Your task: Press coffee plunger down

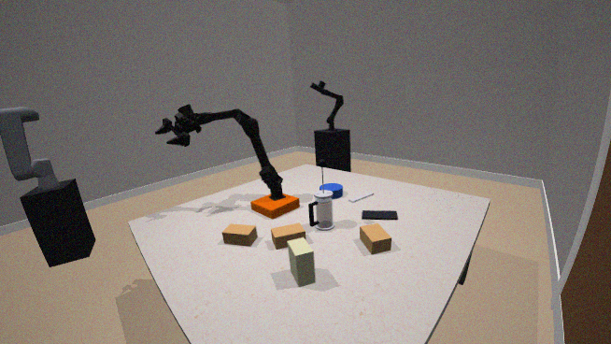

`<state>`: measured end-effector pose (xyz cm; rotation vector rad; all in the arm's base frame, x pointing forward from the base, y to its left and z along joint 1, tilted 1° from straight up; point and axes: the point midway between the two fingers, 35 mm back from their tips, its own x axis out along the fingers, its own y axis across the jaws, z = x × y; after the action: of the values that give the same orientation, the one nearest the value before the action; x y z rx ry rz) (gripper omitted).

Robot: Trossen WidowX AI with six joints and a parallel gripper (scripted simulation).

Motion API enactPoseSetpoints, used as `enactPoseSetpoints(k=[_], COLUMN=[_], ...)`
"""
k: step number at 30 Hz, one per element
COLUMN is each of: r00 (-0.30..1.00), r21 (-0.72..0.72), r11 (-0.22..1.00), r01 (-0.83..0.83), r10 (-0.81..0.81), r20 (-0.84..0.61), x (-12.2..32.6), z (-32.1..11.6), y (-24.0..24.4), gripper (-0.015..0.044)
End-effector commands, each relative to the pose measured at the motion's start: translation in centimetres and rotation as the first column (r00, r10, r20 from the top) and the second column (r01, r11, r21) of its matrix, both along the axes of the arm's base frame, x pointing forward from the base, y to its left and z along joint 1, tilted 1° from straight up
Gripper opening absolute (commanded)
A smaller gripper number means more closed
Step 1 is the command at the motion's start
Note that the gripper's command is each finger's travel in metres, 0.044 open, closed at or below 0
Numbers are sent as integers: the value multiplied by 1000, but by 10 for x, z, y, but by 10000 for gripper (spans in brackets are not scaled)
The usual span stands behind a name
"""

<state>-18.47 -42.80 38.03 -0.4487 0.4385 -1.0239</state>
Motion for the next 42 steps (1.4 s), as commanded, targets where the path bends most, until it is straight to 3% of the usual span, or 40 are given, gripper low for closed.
enactPoseSetpoints(k=[1, 6, 14, 26, 34, 42], r00=[999, 994, 964, 871, 787, 695], r21=[42, 69, 184, 302, 400, 482], r11=[999, 993, 950, 817, 684, 542], r01=[-29, -97, -252, -492, -610, -688], r10=[27, 93, 231, 461, 583, 684], r20=[42, 48, 132, 171, 203, 224], x=[40, 101, 238, 412, 474, 487], z=[3, 5, 6, -2, -16, -33], y=[-6, -12, 8, 121, 234, 345], gripper=[440, 440, 440, 440, 440, 440])
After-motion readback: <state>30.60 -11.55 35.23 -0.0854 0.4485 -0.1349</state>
